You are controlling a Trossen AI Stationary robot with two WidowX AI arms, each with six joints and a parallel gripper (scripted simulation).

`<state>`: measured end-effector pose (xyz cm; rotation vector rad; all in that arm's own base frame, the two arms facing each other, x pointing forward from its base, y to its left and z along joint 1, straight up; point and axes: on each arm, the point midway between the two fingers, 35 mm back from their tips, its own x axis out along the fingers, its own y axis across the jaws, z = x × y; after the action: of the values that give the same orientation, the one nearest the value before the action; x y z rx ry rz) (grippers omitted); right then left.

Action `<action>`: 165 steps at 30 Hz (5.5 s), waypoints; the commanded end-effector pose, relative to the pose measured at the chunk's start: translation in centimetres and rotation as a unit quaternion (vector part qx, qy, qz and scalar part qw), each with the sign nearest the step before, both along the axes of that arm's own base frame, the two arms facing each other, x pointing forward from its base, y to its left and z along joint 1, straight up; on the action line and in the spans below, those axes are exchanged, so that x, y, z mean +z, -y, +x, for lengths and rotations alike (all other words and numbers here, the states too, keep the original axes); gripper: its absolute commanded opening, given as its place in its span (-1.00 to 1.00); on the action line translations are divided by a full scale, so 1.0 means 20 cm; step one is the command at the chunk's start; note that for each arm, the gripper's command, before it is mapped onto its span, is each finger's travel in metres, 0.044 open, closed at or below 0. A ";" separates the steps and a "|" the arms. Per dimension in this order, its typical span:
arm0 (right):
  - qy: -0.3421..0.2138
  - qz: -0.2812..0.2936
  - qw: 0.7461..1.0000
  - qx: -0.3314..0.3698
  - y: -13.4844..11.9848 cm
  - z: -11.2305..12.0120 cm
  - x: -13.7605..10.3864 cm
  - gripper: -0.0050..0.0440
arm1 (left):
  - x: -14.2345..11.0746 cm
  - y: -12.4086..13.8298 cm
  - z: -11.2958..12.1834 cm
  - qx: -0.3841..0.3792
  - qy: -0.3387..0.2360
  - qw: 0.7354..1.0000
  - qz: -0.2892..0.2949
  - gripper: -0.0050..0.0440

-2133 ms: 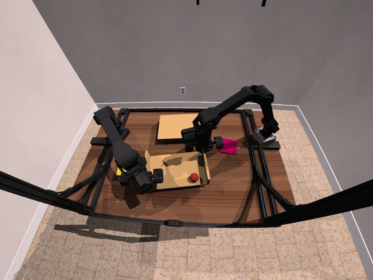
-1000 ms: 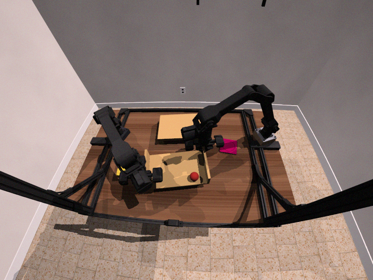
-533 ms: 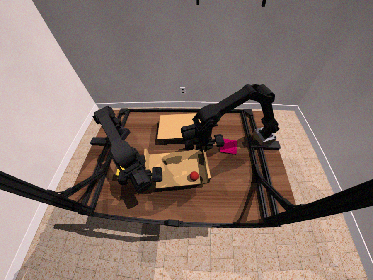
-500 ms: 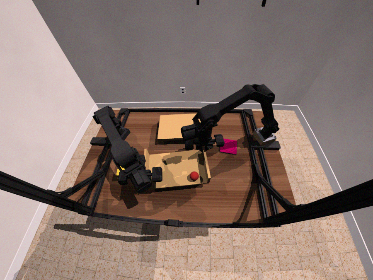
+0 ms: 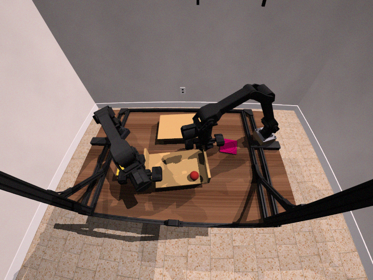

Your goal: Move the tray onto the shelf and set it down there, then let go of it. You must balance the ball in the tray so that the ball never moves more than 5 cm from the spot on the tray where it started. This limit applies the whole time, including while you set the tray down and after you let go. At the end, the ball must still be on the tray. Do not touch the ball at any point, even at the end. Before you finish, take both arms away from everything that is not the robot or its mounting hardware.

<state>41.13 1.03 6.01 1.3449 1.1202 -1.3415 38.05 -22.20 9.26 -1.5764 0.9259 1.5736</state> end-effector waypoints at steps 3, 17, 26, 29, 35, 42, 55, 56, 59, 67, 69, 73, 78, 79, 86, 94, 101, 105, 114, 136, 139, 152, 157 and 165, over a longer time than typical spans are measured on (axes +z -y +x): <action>0.002 0.003 1.000 0.001 -0.01 0.00 0.02 -0.71 | 0.03 0.01 0.00 0.001 0.002 1.000 -0.003 -0.71; 0.002 0.003 1.000 0.001 -0.01 0.00 0.04 -0.71 | 0.05 0.01 0.00 0.001 0.002 1.000 -0.003 -0.71; 0.002 0.003 1.000 0.001 -0.01 0.00 0.07 -0.71 | 0.07 0.01 0.00 0.001 0.002 1.000 -0.003 -0.71; 0.002 0.003 1.000 0.001 -0.01 0.00 0.08 -0.71 | 0.08 0.01 0.00 0.001 0.002 1.000 -0.003 -0.71; 0.002 0.003 1.000 0.001 -0.01 0.00 0.08 -0.71 | 0.08 0.01 0.00 0.001 0.002 1.000 -0.003 -0.71; 0.002 0.003 1.000 0.001 -0.01 0.00 0.09 -0.71 | 0.09 0.01 0.00 0.001 0.002 1.000 -0.003 -0.71; 0.004 0.009 1.000 0.001 0.00 0.00 0.10 -0.71 | 0.12 0.00 0.00 0.001 0.004 1.000 -0.009 -0.71; 0.005 0.014 1.000 0.001 0.00 0.00 0.10 -0.71 | 0.12 0.00 0.00 0.001 0.006 1.000 -0.014 -0.71; 0.002 0.003 1.000 0.001 0.00 0.00 0.11 -0.71 | 0.11 -0.01 0.00 0.001 0.001 1.000 -0.003 -0.71; 0.002 0.002 1.000 0.001 0.02 -0.01 0.11 -0.71 | 0.11 -0.02 0.00 0.001 0.001 1.000 -0.002 -0.71; 0.002 0.002 1.000 0.001 0.02 -0.01 0.11 -0.71 | 0.11 -0.02 0.00 0.001 0.001 1.000 -0.002 -0.71; 0.007 0.013 1.000 0.001 0.03 -0.01 0.10 -0.71 | 0.12 -0.03 -0.01 0.001 0.004 1.000 -0.014 -0.71; 0.000 -0.005 1.000 0.001 0.04 -0.01 0.12 -0.71 | 0.11 -0.04 -0.01 0.001 -0.002 1.000 0.005 -0.71; -0.001 -0.009 1.000 0.001 0.04 -0.02 0.12 -0.71 | 0.10 -0.04 -0.01 0.001 -0.003 1.000 0.008 -0.71; 0.002 0.002 1.000 0.001 0.05 -0.02 0.11 -0.71 | 0.11 -0.05 -0.01 0.001 0.001 1.000 -0.002 -0.71; 0.002 0.001 1.000 0.001 0.06 -0.03 0.11 -0.71 | 0.11 -0.07 -0.02 0.001 0.001 1.000 -0.001 -0.71; 0.003 0.002 1.000 0.001 0.07 -0.03 0.11 -0.71 | 0.11 -0.08 -0.02 0.001 0.001 1.000 -0.003 -0.71; 0.003 0.004 1.000 0.001 0.08 -0.03 0.11 -0.71 | 0.12 -0.08 -0.02 0.001 0.001 1.000 -0.005 -0.71; -0.001 -0.006 1.000 0.001 0.09 -0.04 0.12 -0.71 | 0.10 -0.10 -0.03 0.001 -0.002 1.000 0.006 -0.71; 0.004 0.003 1.000 0.001 0.13 -0.05 0.11 -0.71 | 0.12 -0.13 -0.04 0.001 0.000 1.000 -0.004 -0.71; 0.004 0.004 1.000 0.001 0.13 -0.05 0.11 -0.71 | 0.12 -0.13 -0.04 0.001 0.001 1.000 -0.006 -0.71; 0.002 0.004 1.000 0.001 0.16 -0.06 0.11 -0.71 | 0.12 -0.16 -0.05 0.001 0.001 1.000 -0.004 -0.71; 0.005 0.009 1.000 0.001 0.16 -0.06 0.10 -0.71 | 0.12 -0.16 -0.05 0.001 0.003 1.000 -0.010 -0.71; 0.000 -0.007 1.000 0.001 0.18 -0.07 0.12 -0.71 | 0.11 -0.18 -0.06 0.001 -0.003 1.000 0.006 -0.71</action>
<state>39.81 -2.46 8.07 1.3399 1.1171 -1.3424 36.90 -18.72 11.26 -1.5709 0.9223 1.5804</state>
